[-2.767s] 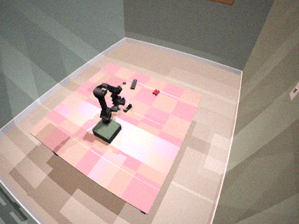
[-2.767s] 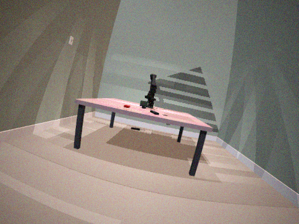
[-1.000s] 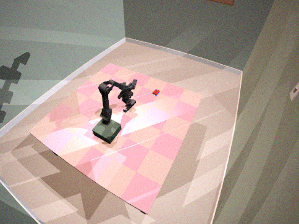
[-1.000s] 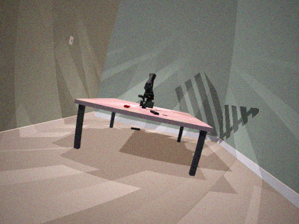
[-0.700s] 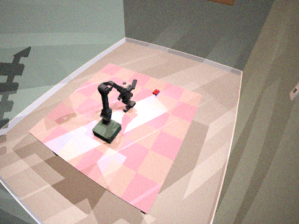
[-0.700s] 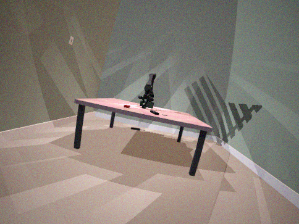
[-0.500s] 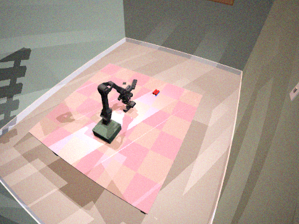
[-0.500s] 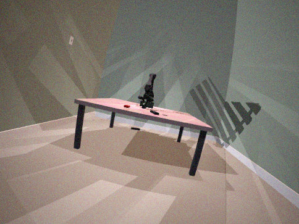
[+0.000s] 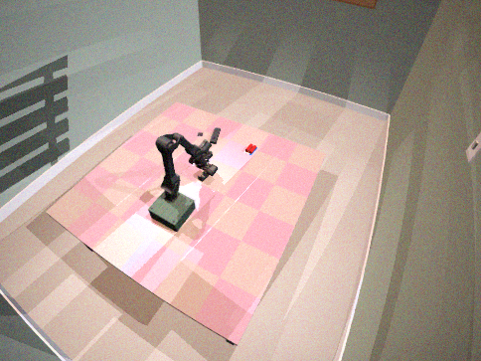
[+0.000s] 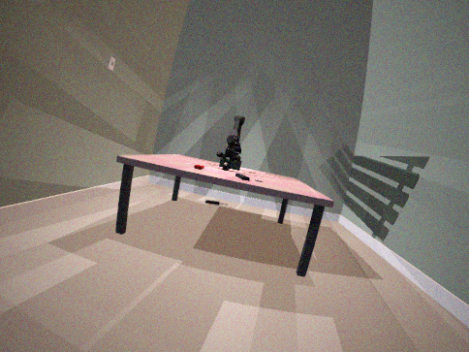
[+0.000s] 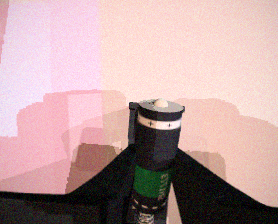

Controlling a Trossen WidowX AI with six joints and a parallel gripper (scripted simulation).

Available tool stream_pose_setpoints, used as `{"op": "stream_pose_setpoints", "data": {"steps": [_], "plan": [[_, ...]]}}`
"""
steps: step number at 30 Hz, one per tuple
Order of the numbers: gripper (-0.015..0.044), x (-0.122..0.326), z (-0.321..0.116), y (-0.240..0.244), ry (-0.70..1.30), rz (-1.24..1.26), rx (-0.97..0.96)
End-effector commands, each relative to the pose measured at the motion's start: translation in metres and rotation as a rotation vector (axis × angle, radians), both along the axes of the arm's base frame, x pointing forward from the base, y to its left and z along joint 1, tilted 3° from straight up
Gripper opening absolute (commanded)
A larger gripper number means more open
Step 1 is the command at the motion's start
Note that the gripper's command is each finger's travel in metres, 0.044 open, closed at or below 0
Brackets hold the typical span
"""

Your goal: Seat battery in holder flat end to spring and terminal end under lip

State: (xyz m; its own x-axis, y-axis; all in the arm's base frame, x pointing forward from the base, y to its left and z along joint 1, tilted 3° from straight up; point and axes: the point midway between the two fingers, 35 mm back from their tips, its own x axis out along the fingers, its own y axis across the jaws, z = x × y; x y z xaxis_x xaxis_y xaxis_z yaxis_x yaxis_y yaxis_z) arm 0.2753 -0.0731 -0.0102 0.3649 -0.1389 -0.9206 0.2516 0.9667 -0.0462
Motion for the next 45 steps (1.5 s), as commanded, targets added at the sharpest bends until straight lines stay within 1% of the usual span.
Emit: {"op": "stream_pose_setpoints", "data": {"steps": [1, 20, 45], "plan": [[0.0082, -0.001, -0.001, 0.000, -0.028, 0.006, -0.007], [0.0082, -0.008, -0.008, 0.002, -0.132, 0.013, -0.035], [0.0082, -0.026, -0.011, 0.006, -0.132, 0.013, -0.035]]}}
